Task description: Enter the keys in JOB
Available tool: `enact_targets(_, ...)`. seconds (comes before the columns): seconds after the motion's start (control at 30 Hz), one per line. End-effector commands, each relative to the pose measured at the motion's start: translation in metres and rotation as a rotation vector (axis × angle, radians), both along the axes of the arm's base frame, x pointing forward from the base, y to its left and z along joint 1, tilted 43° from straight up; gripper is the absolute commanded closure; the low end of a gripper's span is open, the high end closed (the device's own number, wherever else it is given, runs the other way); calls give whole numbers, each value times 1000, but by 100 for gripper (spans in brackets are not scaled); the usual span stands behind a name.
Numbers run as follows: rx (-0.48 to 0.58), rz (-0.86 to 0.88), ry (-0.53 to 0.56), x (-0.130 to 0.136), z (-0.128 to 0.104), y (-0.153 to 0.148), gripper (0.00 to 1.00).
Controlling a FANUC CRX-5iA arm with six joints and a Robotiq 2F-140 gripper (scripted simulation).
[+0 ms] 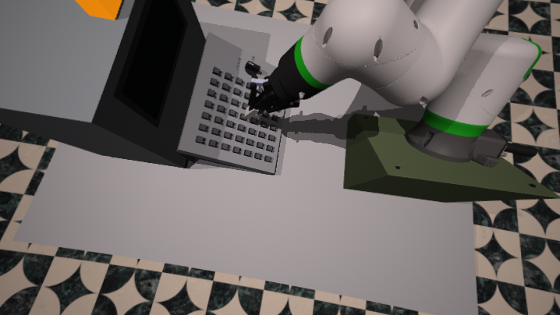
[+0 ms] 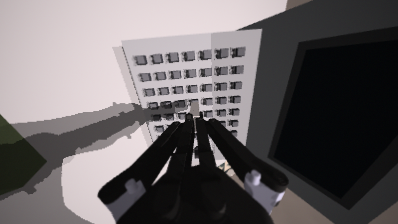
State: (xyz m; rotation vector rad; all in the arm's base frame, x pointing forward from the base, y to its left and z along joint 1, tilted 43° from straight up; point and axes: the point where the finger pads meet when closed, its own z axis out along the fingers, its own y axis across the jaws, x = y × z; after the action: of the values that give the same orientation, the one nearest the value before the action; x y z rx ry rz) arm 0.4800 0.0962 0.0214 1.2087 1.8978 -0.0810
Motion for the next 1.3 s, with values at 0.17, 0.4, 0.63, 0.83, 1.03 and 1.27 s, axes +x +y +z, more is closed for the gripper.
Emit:
enact_targets(0.17, -1, -3, 1, 4, -4, -4, 100)
enact_targets(0.4, -1, -3, 1, 8, -8, -7, 100)
enact_targets(0.63, -1, -3, 1, 14, -15, -12, 100)
enact_targets(0.83, -1, -3, 1, 16, -16, -13, 100)
enact_targets(1.03, -1, -3, 1, 16, -16, -13, 100)
enact_targets(1.27, -1, -3, 1, 16, -16, -13, 100)
